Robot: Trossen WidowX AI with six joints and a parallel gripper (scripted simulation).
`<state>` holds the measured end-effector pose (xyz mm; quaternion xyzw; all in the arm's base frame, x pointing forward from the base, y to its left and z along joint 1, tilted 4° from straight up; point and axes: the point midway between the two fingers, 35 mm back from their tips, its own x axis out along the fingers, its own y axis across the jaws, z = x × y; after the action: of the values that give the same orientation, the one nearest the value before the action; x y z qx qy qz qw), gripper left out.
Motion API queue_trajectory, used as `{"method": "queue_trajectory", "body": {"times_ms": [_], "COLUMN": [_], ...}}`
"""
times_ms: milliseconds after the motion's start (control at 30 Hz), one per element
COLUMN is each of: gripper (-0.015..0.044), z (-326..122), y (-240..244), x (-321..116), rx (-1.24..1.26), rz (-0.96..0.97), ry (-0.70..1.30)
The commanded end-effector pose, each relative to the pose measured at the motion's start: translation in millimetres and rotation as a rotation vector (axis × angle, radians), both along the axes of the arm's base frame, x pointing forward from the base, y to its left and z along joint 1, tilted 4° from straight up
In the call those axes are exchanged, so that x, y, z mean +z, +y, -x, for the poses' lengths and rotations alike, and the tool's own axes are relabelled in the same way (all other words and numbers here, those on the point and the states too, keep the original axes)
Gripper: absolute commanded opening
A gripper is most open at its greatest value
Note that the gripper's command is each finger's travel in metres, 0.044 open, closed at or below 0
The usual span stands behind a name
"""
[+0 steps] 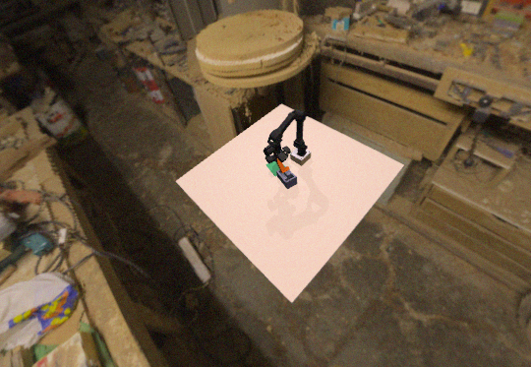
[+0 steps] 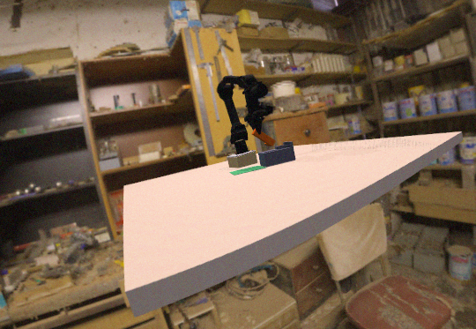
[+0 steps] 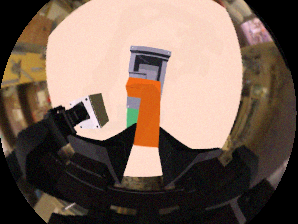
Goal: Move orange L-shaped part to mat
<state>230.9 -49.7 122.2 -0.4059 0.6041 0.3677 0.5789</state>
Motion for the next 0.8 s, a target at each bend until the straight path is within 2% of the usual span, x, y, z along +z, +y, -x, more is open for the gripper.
{"method": "queue_trajectory", "body": {"times_ms": [0,767], "gripper": [0.0000,0.0000], "z": [7,51], "y": [-11,-87], "x": [1,6], "rx": [0.000,0.000], "rz": [0.001,0.010], "ry": [-0.003,0.001]}}
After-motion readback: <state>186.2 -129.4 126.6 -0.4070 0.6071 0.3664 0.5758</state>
